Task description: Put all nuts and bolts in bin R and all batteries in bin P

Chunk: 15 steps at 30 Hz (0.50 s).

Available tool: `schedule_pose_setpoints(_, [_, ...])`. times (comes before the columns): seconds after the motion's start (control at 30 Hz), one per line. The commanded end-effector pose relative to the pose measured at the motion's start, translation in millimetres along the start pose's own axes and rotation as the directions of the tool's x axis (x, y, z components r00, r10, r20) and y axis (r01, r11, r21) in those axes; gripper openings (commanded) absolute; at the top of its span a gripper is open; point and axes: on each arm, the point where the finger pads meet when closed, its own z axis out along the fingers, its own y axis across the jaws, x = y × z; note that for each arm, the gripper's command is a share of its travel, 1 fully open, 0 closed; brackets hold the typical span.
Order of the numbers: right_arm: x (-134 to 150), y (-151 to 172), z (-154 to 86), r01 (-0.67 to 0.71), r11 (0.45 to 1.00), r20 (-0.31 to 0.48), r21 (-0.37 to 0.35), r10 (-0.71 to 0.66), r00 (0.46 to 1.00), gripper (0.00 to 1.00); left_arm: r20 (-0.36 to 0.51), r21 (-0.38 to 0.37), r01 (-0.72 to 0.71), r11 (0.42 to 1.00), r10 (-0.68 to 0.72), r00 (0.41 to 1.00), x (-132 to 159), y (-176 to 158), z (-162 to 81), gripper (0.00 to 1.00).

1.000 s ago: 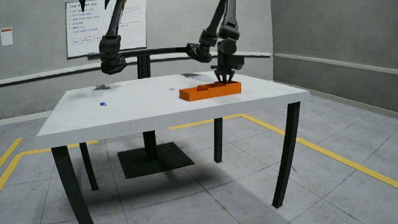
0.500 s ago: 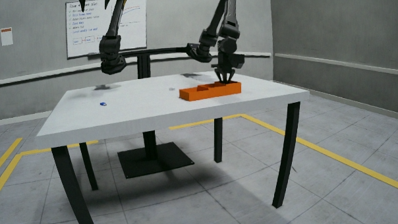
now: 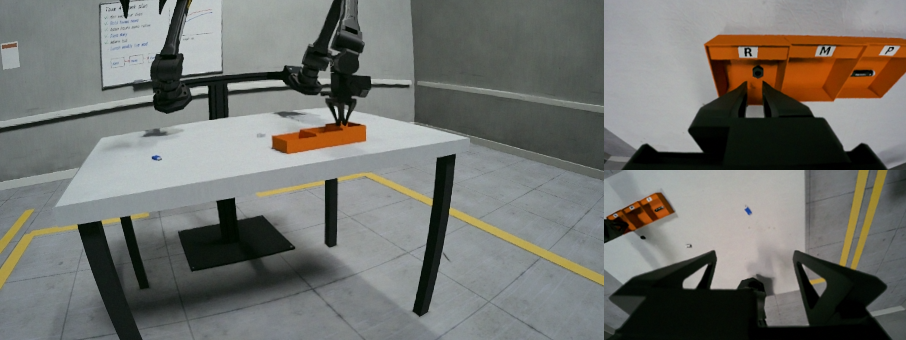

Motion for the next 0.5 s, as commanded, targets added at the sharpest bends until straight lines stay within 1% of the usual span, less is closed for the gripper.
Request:
schedule_pose_setpoints(0.0, [-12,3,-18,0.012,1.000,0.038,-0.001,-0.011,0.999,1.00,0.061,0.035,0.019,0.999,-0.021,0.998,-25,-12,-33,0.21])
schedule_pose_setpoints(0.03, [-12,3,-18,0.012,1.000,0.038,-0.001,-0.011,0.999,1.00,0.061,0.035,0.019,0.999,-0.021,0.998,-25,-12,-33,0.21])
schedule_pose_setpoints(0.17, [-12,3,-18,0.012,1.000,0.038,-0.001,-0.011,0.999,1.00,0.062,0.036,0.020,0.999,-0.022,0.998,-24,-11,-54,0.21])
schedule_pose_setpoints(0.3, [-12,3,-18,0.012,1.000,0.038,-0.001,-0.011,0.999,1.00,0.062,0.036,0.020,0.999,-0.022,0.998,-24,-11,-57,0.21])
schedule_pose_setpoints(0.33, [-12,3,-18,0.012,1.000,0.038,-0.001,-0.011,0.999,1.00,0.045,0.027,0.013,1.000,-0.014,0.999,-20,-13,-47,0.21])
schedule_pose_setpoints(0.37, [-12,3,-18,0.012,1.000,0.038,-0.001,-0.011,0.999,1.00,0.033,0.017,0.011,1.000,-0.011,0.999,-14,-5,-38,0.21])
schedule_pose_setpoints(0.4, [-12,3,-18,0.012,1.000,0.038,-0.001,-0.011,0.999,1.00,0.022,0.014,0.009,1.000,-0.009,1.000,-10,-12,-31,0.21])
schedule_pose_setpoints(0.47, [-12,3,-18,0.012,1.000,0.038,-0.001,-0.011,0.999,1.00,0.015,0.012,0.005,1.000,-0.005,1.000,-5,-12,-28,0.21])
